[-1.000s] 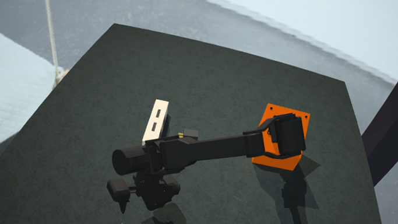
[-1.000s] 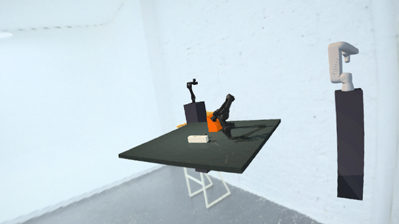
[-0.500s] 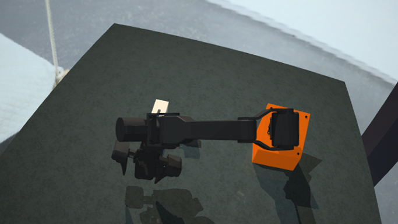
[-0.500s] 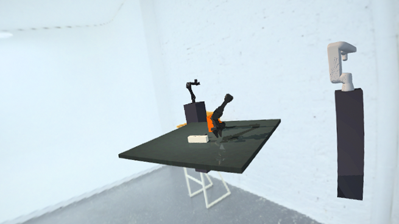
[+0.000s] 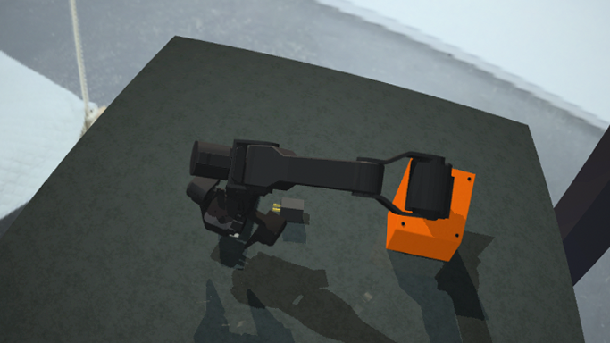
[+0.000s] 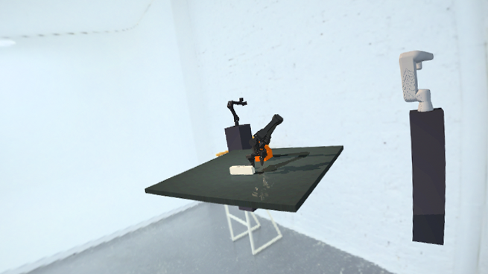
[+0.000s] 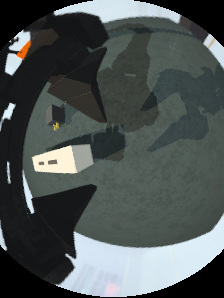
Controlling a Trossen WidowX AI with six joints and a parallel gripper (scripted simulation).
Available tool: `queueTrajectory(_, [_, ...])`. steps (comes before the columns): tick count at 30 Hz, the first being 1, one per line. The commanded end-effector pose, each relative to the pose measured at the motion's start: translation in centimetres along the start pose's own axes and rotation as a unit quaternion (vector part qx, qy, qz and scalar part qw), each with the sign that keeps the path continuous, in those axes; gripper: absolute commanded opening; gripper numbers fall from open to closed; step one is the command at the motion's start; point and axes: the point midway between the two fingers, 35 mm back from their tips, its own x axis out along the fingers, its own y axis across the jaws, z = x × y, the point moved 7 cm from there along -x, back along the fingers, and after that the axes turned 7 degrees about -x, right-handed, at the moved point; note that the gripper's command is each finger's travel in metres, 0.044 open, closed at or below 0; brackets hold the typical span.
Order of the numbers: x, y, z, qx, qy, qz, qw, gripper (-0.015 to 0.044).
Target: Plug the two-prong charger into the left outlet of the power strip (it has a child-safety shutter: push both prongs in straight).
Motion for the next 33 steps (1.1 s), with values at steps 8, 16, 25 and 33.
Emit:
queueTrajectory(8, [-1.2, 0.4, -5.2, 0.140, 0.034, 0.007, 0.990, 0.0440])
queueTrajectory(16, [-2.4, 2.4, -9.1, 0.309, 0.070, 0.032, 0.948, 0.0440])
queueTrajectory(25, [-3.9, 5.6, -13.0, 0.508, 0.112, 0.067, 0.851, 0.0440])
queueTrajectory(33, [-4.4, 6.4, -13.9, 0.557, 0.122, 0.077, 0.818, 0.0440])
